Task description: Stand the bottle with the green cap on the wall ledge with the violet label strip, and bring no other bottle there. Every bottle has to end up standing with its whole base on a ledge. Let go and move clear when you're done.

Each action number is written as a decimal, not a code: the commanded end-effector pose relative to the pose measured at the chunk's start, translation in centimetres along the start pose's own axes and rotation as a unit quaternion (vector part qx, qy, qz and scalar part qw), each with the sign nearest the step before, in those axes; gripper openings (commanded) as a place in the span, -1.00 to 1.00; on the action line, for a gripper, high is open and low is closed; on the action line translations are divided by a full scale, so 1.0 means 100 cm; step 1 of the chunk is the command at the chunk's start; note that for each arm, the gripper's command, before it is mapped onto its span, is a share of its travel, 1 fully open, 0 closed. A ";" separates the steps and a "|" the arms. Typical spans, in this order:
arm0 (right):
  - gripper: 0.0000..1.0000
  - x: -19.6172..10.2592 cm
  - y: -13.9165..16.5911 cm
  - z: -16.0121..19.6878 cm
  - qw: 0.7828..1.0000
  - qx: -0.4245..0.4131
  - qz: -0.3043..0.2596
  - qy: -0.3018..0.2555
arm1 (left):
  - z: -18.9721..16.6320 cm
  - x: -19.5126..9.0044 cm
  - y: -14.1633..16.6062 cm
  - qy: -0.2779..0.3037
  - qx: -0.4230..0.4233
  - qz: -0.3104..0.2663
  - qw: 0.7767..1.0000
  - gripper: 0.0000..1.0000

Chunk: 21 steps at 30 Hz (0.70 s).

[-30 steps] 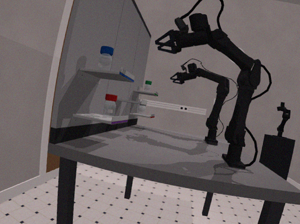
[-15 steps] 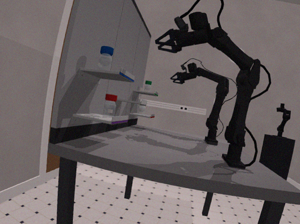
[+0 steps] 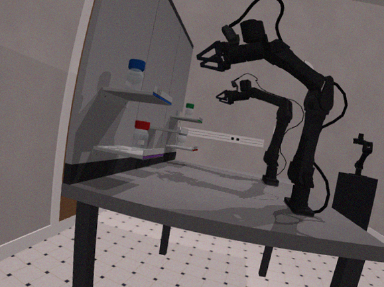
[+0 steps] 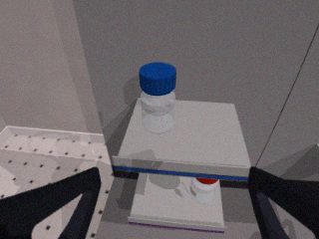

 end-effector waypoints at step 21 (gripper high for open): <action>0.87 0.151 0.047 -0.006 0.991 -0.021 -0.126 -0.028 | -0.090 0.036 0.122 0.019 0.010 -0.035 0.999 1.00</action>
Point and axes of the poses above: on each arm, the point where the finger pads meet when closed, its own x axis out along the fingers, its own z axis across the jaws, y = z × x, the point moved 8 cm from there along -x, back along the fingers, and after that the axes turned 13 degrees about x, right-handed, at the moved point
